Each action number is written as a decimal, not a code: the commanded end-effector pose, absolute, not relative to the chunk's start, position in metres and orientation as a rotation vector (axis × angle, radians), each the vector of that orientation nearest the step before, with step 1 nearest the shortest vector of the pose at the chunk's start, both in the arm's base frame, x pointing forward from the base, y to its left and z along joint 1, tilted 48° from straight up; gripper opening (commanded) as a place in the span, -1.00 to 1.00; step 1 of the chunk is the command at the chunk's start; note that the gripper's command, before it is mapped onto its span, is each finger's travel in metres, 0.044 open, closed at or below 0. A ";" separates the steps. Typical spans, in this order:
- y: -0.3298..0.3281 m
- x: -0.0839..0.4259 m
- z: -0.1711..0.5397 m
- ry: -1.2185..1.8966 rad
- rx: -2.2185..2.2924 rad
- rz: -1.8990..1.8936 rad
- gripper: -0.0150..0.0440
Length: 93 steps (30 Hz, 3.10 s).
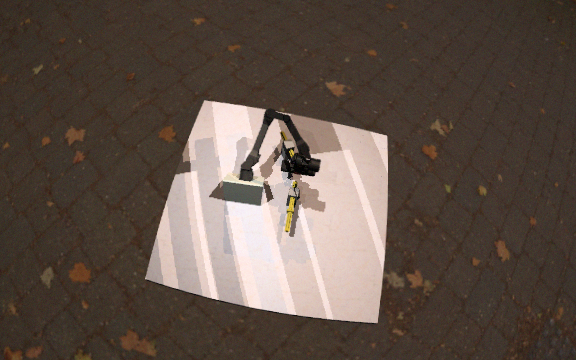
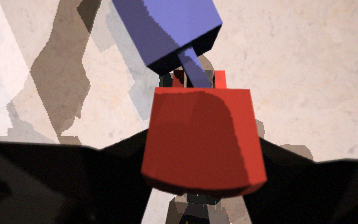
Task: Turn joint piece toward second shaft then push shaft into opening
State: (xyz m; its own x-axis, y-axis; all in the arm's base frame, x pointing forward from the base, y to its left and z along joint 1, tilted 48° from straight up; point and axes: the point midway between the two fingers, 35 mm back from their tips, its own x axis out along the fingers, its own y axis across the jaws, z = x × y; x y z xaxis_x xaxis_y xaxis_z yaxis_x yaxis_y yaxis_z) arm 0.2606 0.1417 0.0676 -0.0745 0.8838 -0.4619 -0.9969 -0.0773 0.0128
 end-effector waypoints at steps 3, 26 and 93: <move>0.142 0.261 0.067 0.372 -0.383 1.617 -0.49; 0.142 0.261 0.068 0.376 -0.385 1.616 0.01; 0.050 0.275 0.143 1.135 0.059 1.124 1.00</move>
State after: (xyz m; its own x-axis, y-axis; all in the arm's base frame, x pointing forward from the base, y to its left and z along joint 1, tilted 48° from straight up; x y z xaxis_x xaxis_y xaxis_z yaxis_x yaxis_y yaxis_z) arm 0.2739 0.0577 0.1376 -0.0286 0.7328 -0.6798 -0.7368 0.4442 0.5097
